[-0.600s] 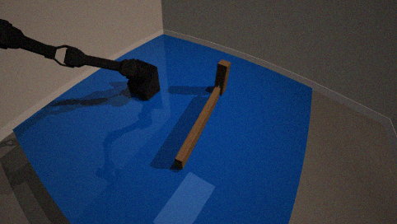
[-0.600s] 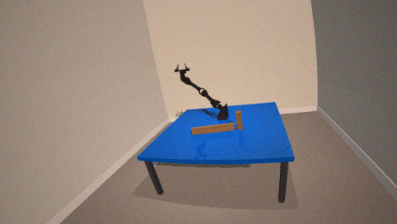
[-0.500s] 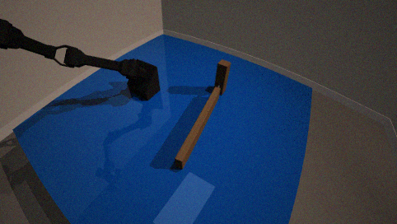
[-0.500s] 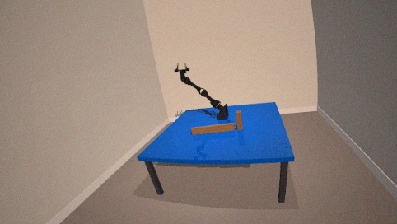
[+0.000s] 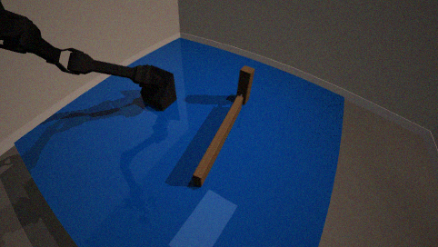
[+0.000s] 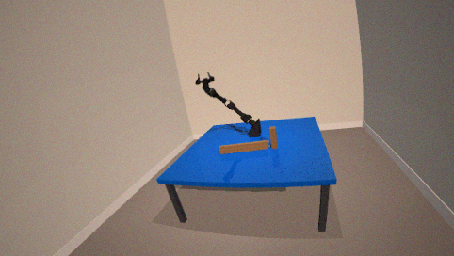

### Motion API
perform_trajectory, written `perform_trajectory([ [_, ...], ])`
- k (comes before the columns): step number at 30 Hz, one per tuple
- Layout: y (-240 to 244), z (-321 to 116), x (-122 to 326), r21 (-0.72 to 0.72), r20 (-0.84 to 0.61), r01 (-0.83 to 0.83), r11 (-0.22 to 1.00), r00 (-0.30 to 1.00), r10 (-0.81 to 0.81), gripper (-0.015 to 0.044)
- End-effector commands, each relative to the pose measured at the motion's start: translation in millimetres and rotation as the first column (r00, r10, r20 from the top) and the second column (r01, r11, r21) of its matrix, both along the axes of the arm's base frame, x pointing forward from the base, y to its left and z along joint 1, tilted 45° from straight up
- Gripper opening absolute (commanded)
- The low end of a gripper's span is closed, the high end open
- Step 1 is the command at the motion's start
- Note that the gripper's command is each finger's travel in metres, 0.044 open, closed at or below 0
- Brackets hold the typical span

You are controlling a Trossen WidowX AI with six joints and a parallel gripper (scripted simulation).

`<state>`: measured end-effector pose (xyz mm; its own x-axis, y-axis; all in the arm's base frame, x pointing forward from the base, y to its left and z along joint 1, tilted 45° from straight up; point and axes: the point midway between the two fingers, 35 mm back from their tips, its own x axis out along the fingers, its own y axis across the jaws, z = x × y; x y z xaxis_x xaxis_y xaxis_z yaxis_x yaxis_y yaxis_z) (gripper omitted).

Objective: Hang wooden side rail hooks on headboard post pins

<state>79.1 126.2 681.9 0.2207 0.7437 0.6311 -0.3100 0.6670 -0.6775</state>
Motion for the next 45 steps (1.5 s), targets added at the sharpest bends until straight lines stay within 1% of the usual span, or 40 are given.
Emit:
perform_trajectory([
  [1,15.5,-29.6,66.1,-0.032,-0.066,0.100,0.994,0.993,-0.102,0.0440],
  [6,33.8,-70.4,124.7,-0.100,-0.142,0.166,0.981,0.973,-0.179,0.0440],
  [12,56.5,-131.9,184.4,-0.212,-0.221,0.221,0.952,0.938,-0.267,0.0440],
  [19,73.2,-216.3,243.1,-0.372,-0.247,0.315,0.873,0.873,-0.421,0.0440],
  [25,82.1,-298.3,277.7,-0.532,-0.226,0.361,0.765,0.811,-0.540,0.0440],
  [32,83.8,-401.3,297.7,-0.724,-0.149,0.364,0.586,0.747,-0.648,0.0440],
  [36,72.0,-460.5,301.2,-0.822,-0.063,0.364,0.439,0.707,-0.705,0.0440],
  [41,55.5,-534.1,292.5,-0.917,0.049,0.319,0.238,0.685,-0.727,0.0440],
  [45,42.6,-590.9,274.7,-0.964,0.129,0.254,0.075,0.699,-0.703,0.0440],
])
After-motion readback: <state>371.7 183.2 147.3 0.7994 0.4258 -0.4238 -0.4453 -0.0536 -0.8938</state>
